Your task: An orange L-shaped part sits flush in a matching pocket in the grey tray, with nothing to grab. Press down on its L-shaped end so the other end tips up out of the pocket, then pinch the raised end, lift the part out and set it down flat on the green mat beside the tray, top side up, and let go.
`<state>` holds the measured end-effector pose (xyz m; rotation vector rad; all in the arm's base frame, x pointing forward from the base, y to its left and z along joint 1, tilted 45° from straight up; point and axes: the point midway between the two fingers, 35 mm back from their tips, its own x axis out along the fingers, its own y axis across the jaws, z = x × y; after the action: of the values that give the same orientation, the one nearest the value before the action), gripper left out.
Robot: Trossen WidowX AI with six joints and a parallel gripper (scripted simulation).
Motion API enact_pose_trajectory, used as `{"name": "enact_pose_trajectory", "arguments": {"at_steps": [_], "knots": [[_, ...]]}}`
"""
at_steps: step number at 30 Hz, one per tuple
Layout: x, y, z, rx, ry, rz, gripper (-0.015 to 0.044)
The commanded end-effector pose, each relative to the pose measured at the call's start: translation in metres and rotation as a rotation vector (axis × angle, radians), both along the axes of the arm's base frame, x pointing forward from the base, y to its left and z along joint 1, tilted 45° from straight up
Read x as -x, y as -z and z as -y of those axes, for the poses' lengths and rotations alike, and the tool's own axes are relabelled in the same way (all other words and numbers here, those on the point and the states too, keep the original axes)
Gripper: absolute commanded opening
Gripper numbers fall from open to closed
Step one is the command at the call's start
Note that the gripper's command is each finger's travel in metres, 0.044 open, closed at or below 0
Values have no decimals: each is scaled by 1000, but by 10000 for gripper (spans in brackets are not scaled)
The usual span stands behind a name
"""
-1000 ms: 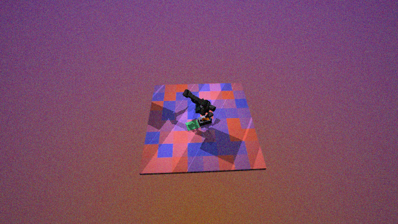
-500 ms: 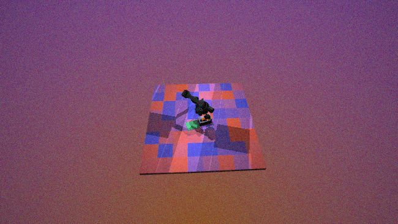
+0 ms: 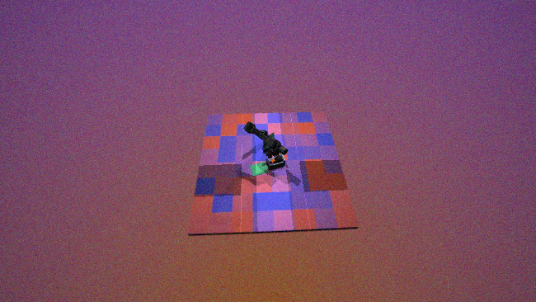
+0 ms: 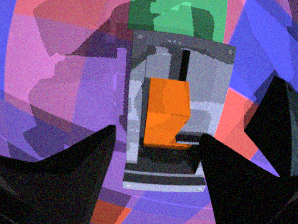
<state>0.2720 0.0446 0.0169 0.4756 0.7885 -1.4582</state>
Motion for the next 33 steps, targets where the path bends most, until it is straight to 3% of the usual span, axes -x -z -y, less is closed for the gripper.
{"name": "enact_pose_trajectory", "arguments": {"at_steps": [1,26,30,33], "knots": [[2,6,8,8,1,-9,280],[6,28,31,10,1,-9,280],[3,27,27,3,2,-1,175],[3,27,27,3,2,-1,155]]}}
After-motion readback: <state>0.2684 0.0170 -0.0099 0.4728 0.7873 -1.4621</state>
